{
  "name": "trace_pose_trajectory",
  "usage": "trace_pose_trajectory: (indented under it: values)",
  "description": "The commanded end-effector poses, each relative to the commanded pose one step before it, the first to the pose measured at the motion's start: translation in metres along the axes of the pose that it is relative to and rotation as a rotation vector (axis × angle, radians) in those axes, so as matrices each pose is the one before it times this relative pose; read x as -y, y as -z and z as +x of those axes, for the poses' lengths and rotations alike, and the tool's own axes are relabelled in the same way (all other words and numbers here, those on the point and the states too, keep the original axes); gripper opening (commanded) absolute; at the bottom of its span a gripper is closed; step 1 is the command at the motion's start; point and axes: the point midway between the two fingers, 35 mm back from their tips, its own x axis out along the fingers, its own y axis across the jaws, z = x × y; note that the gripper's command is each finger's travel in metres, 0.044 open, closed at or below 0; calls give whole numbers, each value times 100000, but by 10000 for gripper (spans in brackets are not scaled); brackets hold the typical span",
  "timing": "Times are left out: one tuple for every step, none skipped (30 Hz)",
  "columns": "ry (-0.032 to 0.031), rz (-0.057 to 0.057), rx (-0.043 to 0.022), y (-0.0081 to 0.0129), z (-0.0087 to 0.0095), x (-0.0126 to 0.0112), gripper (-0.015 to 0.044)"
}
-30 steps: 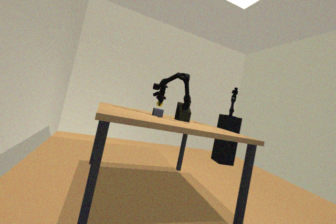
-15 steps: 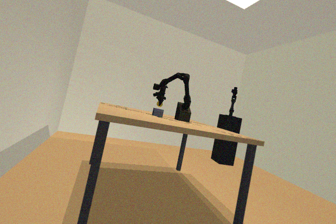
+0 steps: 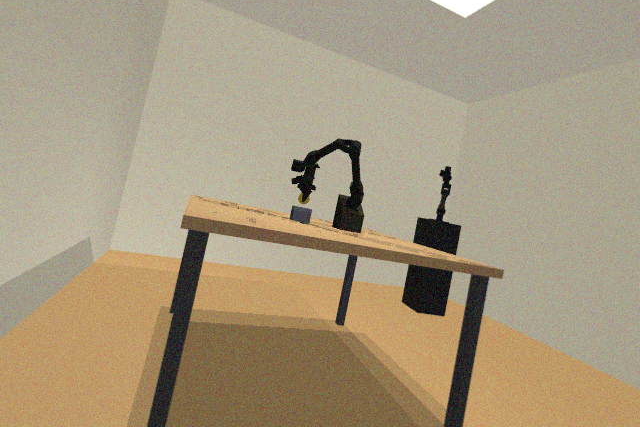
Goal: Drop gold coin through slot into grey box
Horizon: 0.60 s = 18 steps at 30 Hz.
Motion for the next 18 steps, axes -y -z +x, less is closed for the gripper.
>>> trace_pose_trajectory:
  values:
    - [-291,1102,-240,246,244,40,0]
    - [-1,53,-1,18,32,-6,0]
    - [-2,12,-1,22,32,-9,0]
    - [-2,-22,-1,17,31,-12,0]
    - [-3,-47,0,9,33,-13,0]
    - [-3,-65,0,1,35,-14,0]
    - [-4,-76,0,-7,37,-15,0]
    - [-4,-79,1,-15,38,-14,0]
    - [-4,-77,1,-21,39,-12,0]
    - [-3,-70,1,-26,39,-10,0]
    - [-3,-54,1,-28,39,-6,0]
    - [-2,-37,1,-29,37,-2,0]
    - [-2,-14,1,-27,35,2,0]
    - [-1,7,1,-22,33,8,0]
    - [0,26,1,-16,31,14,0]
    - [0,42,1,-10,30,17,0]
    - [1,52,0,-4,28,19,0]
    - [1,57,0,2,26,18,0]
